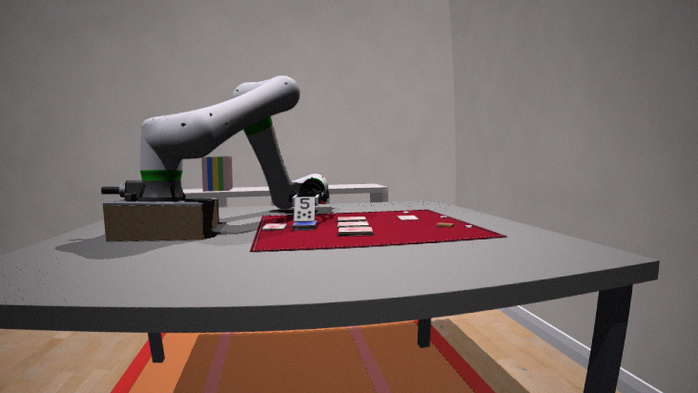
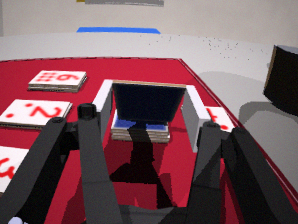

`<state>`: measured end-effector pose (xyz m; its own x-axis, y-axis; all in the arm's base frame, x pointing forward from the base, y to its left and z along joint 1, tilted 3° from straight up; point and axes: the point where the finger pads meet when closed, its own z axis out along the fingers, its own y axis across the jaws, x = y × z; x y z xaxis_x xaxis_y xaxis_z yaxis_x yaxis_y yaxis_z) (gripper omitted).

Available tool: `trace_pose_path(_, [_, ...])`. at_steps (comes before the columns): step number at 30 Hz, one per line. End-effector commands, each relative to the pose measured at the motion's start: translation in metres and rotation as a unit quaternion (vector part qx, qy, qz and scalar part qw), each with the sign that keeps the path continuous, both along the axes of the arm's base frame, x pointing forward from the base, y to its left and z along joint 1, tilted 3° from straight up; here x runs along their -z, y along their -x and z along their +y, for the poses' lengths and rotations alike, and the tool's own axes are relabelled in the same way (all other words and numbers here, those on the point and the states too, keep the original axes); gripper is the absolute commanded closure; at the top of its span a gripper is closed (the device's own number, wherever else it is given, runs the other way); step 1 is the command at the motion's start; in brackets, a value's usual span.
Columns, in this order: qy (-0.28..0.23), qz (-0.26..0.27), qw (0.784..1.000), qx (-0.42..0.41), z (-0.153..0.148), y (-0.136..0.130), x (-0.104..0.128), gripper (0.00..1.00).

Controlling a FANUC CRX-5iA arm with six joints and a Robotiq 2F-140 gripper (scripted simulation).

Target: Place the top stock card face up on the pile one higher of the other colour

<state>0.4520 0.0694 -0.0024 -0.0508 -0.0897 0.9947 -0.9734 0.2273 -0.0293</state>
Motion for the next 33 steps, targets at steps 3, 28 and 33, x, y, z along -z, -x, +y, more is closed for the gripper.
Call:
trace_pose_path(3, [0.000, 0.000, 1.000, 0.000, 0.000, 0.000, 0.000, 0.57])
trace_pose_path(28, [0.000, 0.000, 1.000, 0.000, 0.009, -0.002, -0.001, 0.57])
trace_pose_path(33, [0.000, 0.000, 1.000, 0.000, 0.011, -0.002, 0.000, 0.57])
